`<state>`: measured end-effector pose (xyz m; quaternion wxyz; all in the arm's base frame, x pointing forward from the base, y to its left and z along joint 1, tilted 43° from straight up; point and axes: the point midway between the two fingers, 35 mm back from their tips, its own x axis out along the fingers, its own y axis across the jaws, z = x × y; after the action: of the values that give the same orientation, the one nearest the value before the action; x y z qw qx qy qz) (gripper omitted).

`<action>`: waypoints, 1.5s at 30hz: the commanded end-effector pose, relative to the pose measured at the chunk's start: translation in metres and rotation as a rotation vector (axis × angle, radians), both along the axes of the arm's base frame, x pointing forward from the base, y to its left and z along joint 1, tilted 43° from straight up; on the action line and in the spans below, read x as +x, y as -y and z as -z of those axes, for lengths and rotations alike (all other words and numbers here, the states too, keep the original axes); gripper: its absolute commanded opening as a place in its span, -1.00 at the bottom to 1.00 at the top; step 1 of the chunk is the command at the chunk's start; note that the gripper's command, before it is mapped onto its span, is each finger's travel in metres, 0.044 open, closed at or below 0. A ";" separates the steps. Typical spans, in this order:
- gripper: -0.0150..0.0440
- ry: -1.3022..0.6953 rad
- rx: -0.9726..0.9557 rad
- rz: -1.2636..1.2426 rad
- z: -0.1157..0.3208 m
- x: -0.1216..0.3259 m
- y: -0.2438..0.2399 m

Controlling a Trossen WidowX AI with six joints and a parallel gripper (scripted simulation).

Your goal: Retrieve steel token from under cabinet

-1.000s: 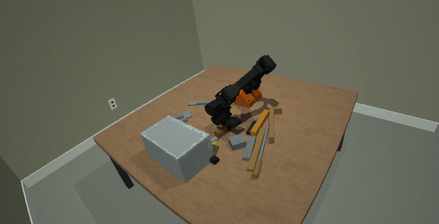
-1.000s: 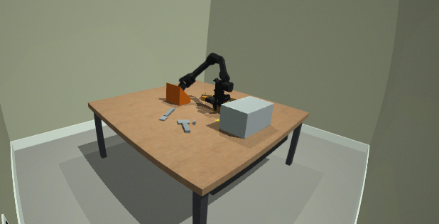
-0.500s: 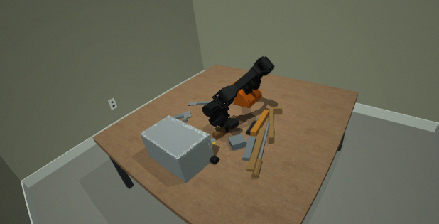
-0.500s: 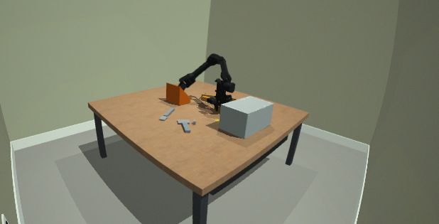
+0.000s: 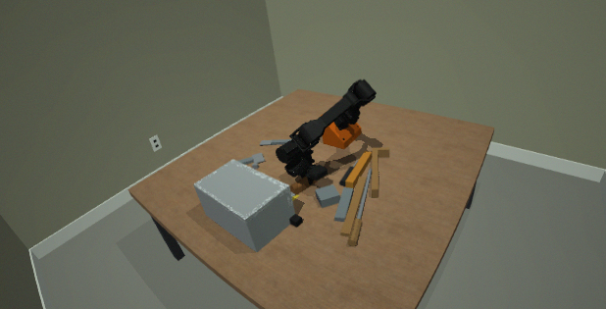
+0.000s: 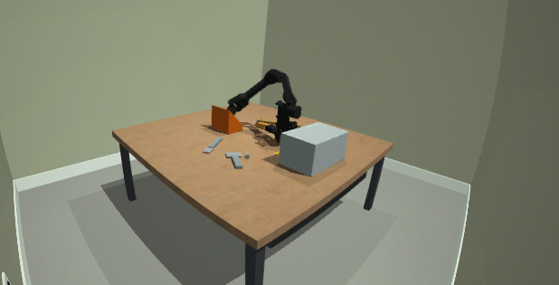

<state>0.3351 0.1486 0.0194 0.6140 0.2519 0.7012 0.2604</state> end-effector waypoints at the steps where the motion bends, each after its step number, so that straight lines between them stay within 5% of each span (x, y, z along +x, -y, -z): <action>1: -0.49 0.005 0.002 -0.002 0.000 0.005 -0.001; 45: -0.49 0.007 0.002 -0.002 0.003 0.045 -0.004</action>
<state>0.3763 0.1520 0.0165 0.6145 0.2519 0.7007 0.2606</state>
